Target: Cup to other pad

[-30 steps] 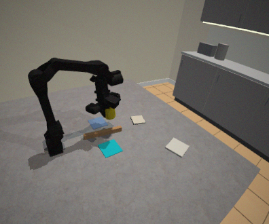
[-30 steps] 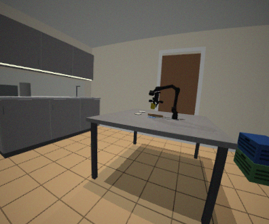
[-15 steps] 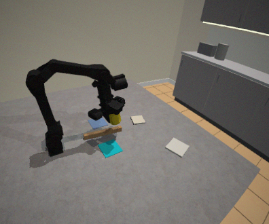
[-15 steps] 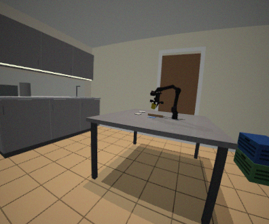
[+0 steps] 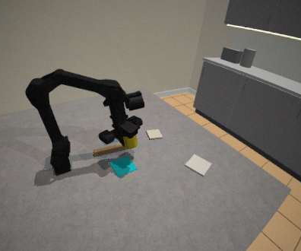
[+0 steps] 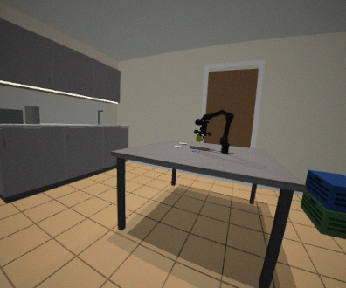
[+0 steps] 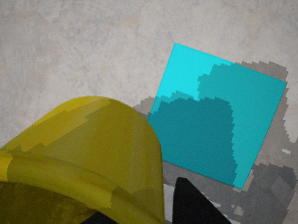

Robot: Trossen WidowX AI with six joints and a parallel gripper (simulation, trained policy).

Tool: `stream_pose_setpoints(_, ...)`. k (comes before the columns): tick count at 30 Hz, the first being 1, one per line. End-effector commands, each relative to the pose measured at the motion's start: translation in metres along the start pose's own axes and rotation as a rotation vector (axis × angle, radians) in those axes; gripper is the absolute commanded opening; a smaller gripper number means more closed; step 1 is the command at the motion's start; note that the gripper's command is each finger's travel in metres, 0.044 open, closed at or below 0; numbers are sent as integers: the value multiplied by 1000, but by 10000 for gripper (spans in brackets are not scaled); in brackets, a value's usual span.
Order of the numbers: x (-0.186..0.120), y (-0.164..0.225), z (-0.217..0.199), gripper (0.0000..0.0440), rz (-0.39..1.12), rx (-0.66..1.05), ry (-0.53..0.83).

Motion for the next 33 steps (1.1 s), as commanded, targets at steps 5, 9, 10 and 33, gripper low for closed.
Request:
stream_pose_setpoints(5,16,-5,-12,0,-12,32,7)
stream_pose_setpoints(9,24,-6,-18,1,-13,47,11)
stream_pose_setpoints(10,27,-6,-20,2,-13,51,13)
stream_pose_setpoints(33,57,-6,-49,177,-32,134,2)
Point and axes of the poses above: the point midway between the two fingers, 35 mm back from their tips, its own x axis out along the fingers, its own z axis across the jaws, y = z × x, the point moved 8 cm from there along -x, back along the fingers, and after that the axes turned 5 degrees about -x, right-handed, at the moved point
